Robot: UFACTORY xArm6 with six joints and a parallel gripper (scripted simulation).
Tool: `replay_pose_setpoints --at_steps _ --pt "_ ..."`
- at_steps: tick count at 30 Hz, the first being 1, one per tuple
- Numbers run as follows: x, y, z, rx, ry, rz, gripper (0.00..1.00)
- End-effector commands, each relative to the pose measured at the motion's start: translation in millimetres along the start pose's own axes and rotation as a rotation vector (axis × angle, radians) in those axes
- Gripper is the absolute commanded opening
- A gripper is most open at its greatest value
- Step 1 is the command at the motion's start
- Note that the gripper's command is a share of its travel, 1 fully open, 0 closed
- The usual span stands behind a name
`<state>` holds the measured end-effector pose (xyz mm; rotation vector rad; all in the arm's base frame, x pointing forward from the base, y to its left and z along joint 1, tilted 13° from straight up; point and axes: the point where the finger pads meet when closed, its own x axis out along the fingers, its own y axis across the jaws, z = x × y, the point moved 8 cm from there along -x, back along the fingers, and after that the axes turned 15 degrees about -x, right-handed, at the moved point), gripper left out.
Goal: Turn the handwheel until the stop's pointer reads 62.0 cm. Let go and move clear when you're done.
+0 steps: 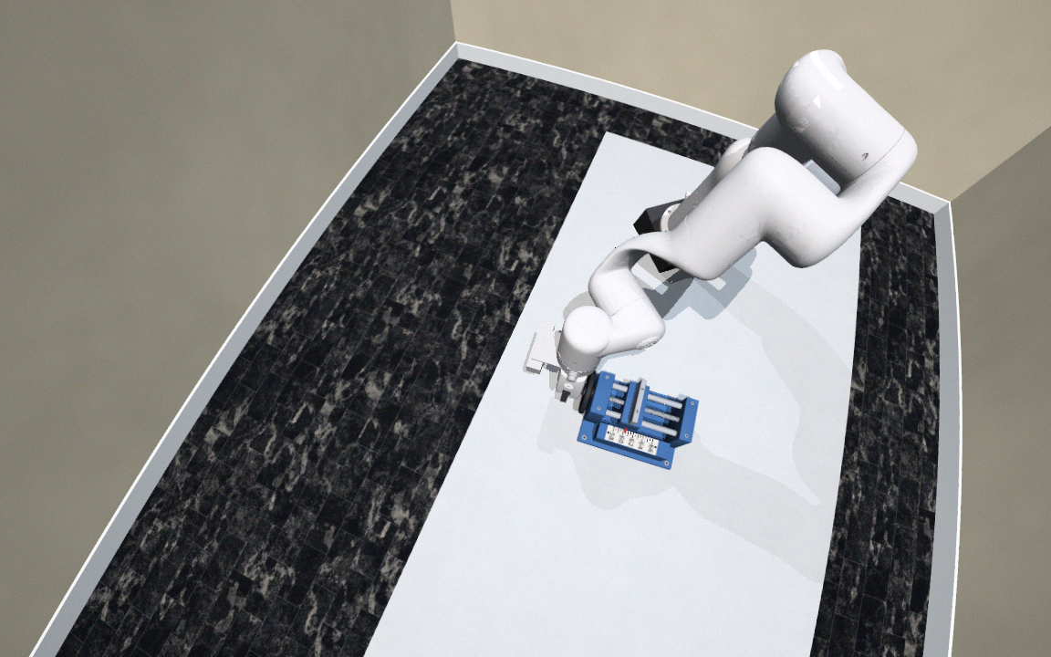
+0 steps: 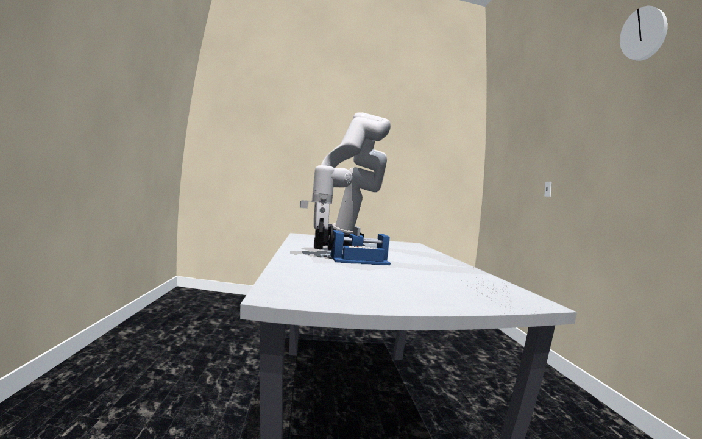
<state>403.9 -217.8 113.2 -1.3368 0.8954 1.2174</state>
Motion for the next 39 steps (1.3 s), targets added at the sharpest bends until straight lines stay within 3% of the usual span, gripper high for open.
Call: replay_pose_setpoints --at_steps 1,39 --pt "2 -4 -2 0.0 0.001 -0.001 0.06" --pt "-3 -39 -11 0.0 0.001 -0.001 0.06"
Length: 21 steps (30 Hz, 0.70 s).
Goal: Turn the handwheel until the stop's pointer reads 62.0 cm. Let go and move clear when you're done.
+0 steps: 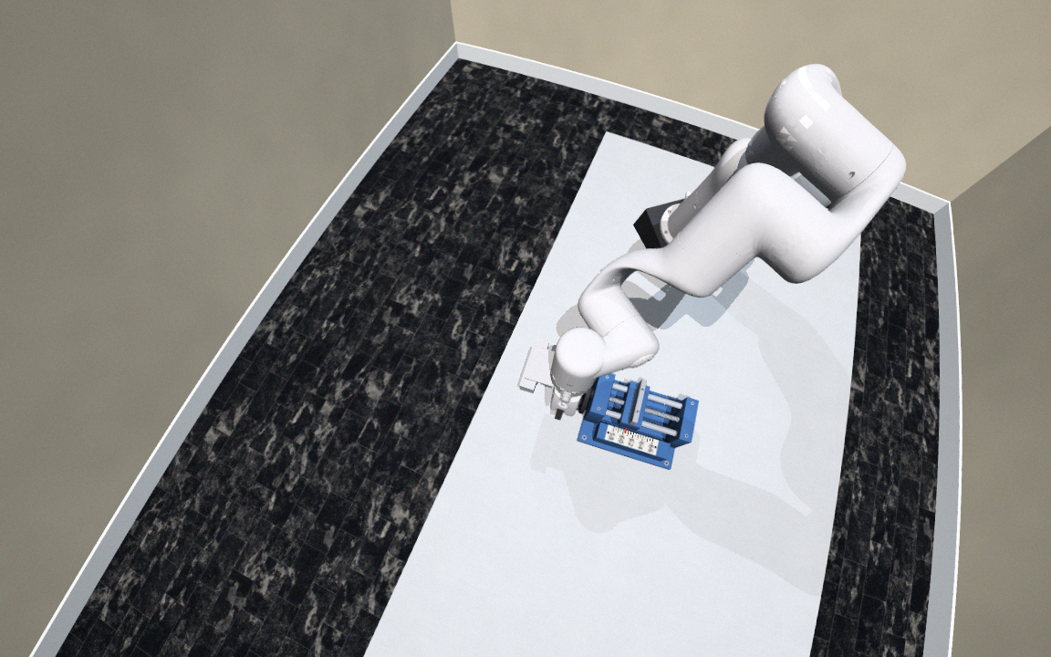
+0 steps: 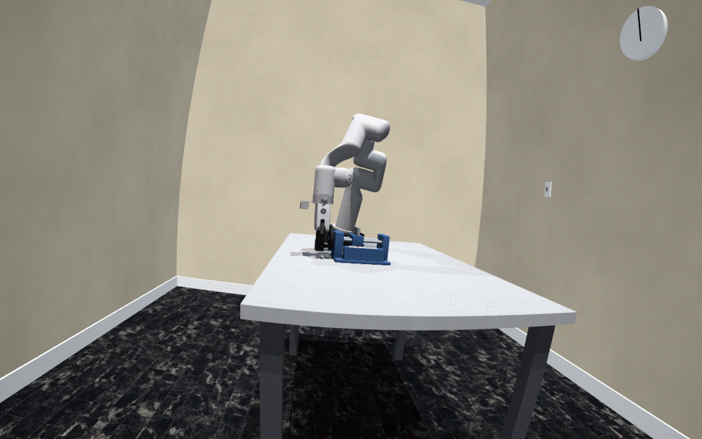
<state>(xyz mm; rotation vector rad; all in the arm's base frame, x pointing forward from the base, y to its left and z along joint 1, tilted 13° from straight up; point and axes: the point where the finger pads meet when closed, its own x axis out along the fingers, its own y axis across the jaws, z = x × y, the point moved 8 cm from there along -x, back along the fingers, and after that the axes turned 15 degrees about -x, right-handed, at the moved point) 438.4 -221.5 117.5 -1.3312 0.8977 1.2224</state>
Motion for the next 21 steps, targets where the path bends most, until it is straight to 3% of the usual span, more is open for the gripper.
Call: replay_pose_setpoints --at_steps 1,21 --pt "-5.6 -5.8 -1.9 -0.002 0.005 -0.006 0.06" --pt "-15.2 -12.5 -3.6 -0.002 0.005 -0.006 0.06"
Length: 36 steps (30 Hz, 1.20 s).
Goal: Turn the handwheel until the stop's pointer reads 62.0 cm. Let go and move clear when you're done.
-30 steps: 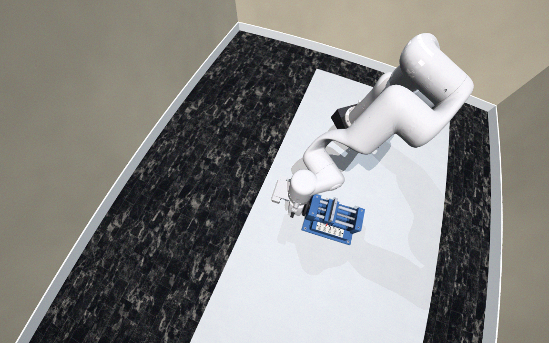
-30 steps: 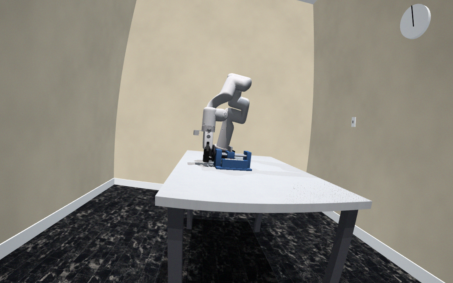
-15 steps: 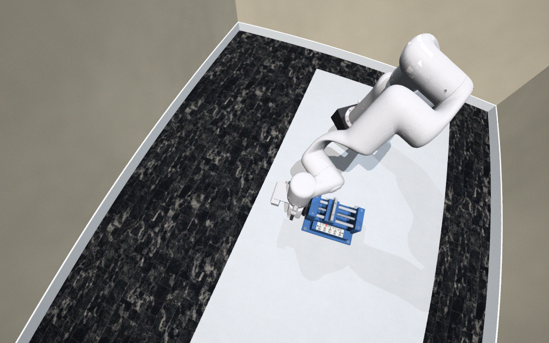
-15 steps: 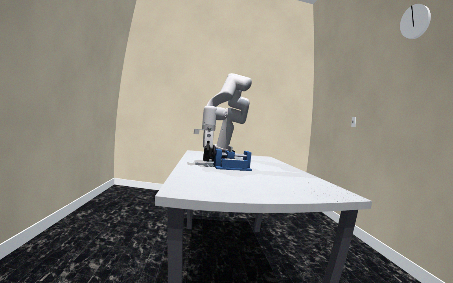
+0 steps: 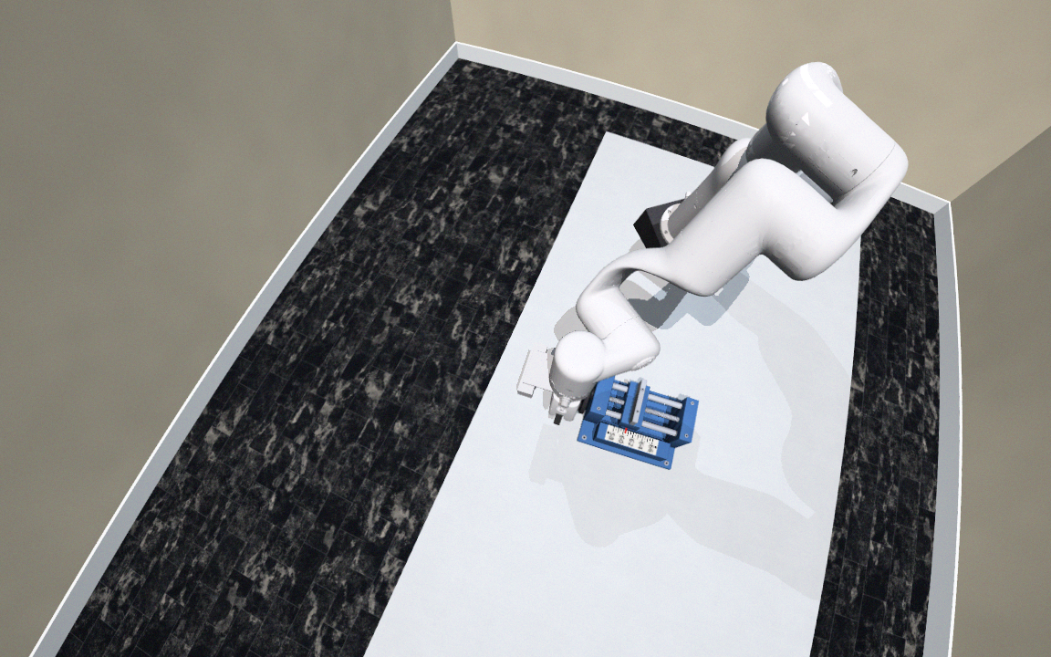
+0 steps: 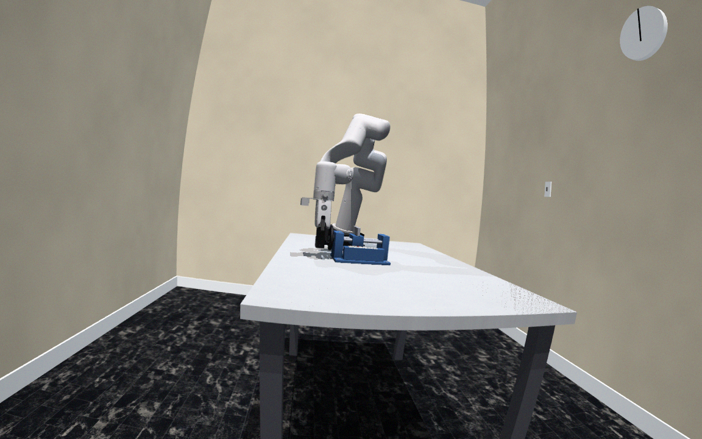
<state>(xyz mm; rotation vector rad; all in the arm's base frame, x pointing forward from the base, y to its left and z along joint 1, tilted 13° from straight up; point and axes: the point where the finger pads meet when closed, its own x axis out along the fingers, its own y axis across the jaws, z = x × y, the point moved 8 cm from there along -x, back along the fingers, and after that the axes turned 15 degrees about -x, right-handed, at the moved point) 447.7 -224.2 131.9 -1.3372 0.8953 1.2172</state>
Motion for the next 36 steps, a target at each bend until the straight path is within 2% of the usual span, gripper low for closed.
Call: replay_pose_setpoints --at_steps 1,36 --pt "-2.9 -1.1 -0.8 0.0 0.001 -0.001 0.06" --pt "-7.6 -2.8 -1.2 0.0 0.001 -0.001 0.06"
